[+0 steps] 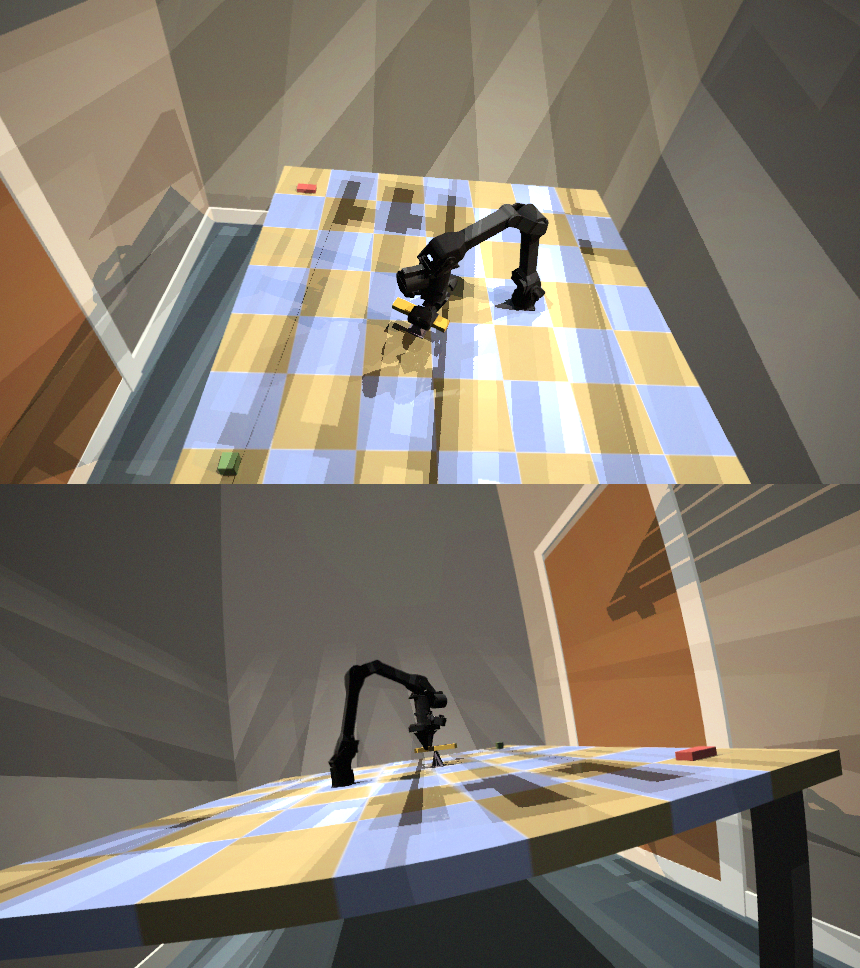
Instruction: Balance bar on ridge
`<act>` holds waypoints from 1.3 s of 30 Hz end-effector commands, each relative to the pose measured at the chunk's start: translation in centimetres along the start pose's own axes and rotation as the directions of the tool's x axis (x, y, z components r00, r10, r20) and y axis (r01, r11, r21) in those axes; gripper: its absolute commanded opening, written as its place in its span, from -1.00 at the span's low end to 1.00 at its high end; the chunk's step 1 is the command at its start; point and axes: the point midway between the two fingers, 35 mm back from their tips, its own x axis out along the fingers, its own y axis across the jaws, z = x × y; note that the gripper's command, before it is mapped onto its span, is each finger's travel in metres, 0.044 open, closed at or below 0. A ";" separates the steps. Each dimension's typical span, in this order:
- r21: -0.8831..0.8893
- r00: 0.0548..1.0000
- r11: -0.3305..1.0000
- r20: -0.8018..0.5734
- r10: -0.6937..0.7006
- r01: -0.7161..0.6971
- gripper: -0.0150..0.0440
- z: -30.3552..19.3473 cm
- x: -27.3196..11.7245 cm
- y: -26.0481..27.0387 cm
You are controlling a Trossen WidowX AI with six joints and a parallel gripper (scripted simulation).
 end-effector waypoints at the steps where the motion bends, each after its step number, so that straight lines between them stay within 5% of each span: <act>1: 0.000 1.000 1.000 0.000 0.000 0.000 0.14 0.0 0.0 0.0; 4: 0.000 1.000 1.000 0.000 0.000 0.000 0.14 0.0 0.0 0.0; 14: 0.000 1.000 1.000 0.000 0.000 0.000 1.00 0.0 0.0 0.0; 18: 0.000 1.000 1.000 0.000 0.001 -0.001 1.00 0.1 -0.7 0.1; 27: 0.000 1.000 1.000 0.005 0.007 -0.007 1.00 0.0 -9.8 0.0; 39: 0.000 1.000 1.000 0.005 0.007 -0.007 1.00 0.0 -10.0 0.0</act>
